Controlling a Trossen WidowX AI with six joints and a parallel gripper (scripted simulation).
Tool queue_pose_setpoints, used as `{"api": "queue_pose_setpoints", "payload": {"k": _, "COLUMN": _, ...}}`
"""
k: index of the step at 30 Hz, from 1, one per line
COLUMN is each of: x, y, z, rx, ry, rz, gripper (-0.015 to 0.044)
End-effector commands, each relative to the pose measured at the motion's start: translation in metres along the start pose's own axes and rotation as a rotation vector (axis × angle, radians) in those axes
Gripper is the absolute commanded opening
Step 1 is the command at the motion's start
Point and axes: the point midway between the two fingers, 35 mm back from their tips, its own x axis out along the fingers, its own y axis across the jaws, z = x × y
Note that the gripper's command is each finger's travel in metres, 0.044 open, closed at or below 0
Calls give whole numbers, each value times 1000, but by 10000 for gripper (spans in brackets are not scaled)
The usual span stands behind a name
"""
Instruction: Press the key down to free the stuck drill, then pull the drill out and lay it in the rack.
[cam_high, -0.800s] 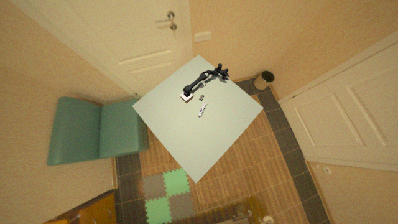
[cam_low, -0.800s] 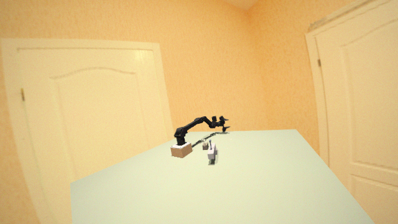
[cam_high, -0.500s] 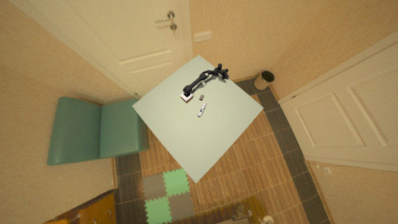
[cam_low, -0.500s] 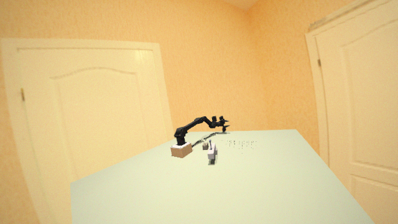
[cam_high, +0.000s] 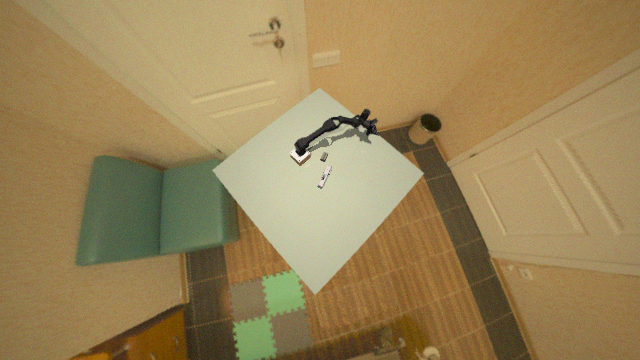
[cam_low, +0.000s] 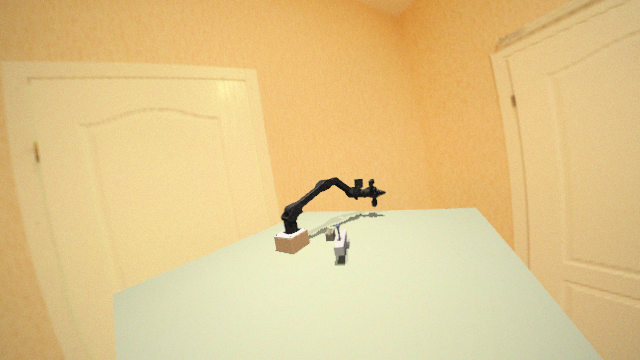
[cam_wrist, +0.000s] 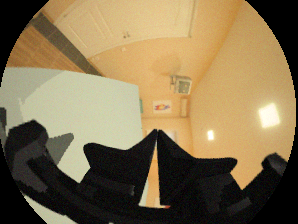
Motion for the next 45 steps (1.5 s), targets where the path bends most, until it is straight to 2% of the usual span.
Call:
{"api": "queue_pose_setpoints", "payload": {"k": 1, "x": 56, "y": -19, "z": -37, "rx": -19, "ry": 32, "rz": 68, "gripper": 0}}
{"api": "queue_pose_setpoints", "payload": {"k": 11, "x": 147, "y": -60, "z": -168, "rx": -50, "ry": 179, "rz": 300, "gripper": 0}}
{"api": "queue_pose_setpoints", "payload": {"k": 15, "x": 163, "y": -75, "z": -235, "rx": -24, "ry": 265, "rz": 420, "gripper": 0}}
{"api": "queue_pose_setpoints", "payload": {"k": 19, "x": 162, "y": -87, "z": -305, "rx": 29, "ry": 364, "rz": 550, "gripper": 0}}
{"api": "queue_pose_setpoints", "payload": {"k": 24, "x": 139, "y": -101, "z": -389, "rx": 138, "ry": 508, "rz": 717, "gripper": 0}}
{"api": "queue_pose_setpoints", "payload": {"k": 32, "x": 103, "y": -110, "z": -444, "rx": 324, "ry": 643, "rz": 842, "gripper": 0}}
{"api": "queue_pose_setpoints", "payload": {"k": 39, "x": 14, "y": -125, "z": -523, "rx": 574, "ry": 882, "rz": 1055, "gripper": 0}}
{"api": "queue_pose_setpoints", "payload": {"k": 43, "x": -42, "y": -133, "z": -546, "rx": 750, "ry": 1012, "rz": 1157, "gripper": 0}}
{"api": "queue_pose_setpoints", "payload": {"k": 45, "x": -51, "y": -134, "z": -549, "rx": 781, "ry": 1032, "rz": 1173, "gripper": 0}}
